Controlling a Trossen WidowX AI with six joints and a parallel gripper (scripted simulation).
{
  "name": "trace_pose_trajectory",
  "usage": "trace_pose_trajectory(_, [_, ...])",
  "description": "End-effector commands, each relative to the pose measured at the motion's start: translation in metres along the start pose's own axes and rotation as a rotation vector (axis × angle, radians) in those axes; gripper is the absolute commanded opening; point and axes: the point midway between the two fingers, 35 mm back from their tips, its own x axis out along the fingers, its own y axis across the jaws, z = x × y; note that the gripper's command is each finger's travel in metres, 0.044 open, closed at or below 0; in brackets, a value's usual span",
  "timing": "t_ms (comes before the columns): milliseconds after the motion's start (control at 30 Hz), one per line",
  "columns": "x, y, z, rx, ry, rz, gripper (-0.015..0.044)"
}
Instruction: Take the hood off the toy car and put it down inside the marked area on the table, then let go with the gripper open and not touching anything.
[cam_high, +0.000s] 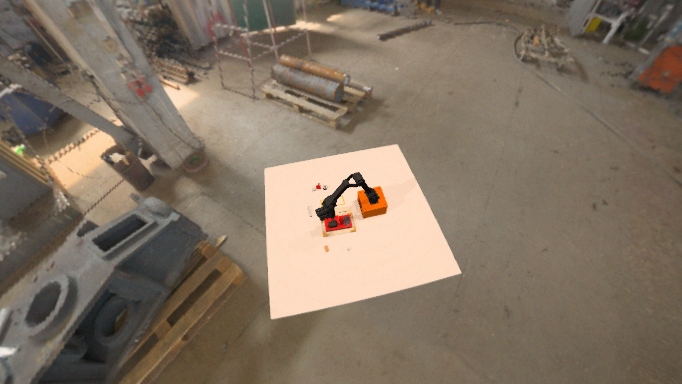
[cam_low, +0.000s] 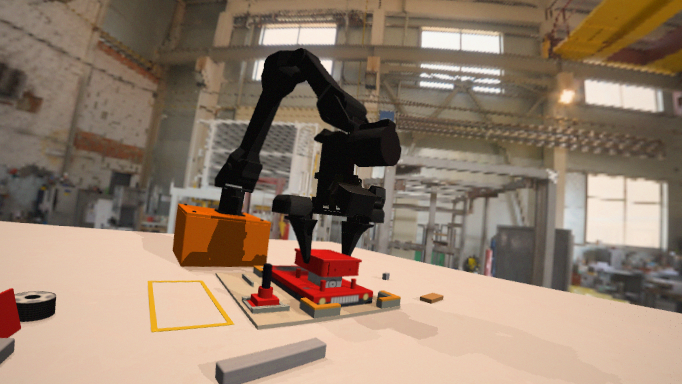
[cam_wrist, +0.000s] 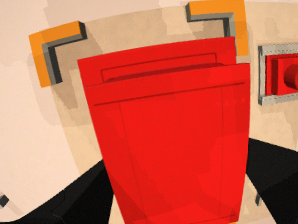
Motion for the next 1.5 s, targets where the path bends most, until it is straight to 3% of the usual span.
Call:
trace_pose_trajectory(0, [-0.007,0.001,0.003,-0.002,-0.015,0.004,0.0])
trace_pose_trajectory(333, [-0.049,0.001,0.003,-0.002,-0.015,0.004,0.0])
trace_pose_trajectory(533, [-0.041,-0.003,0.002,0.002,-0.007,0.001,0.0])
trace_pose_trajectory(1467, [-0.048,-0.144,-0.003,-0.004,-0.009,-0.014,0.0])
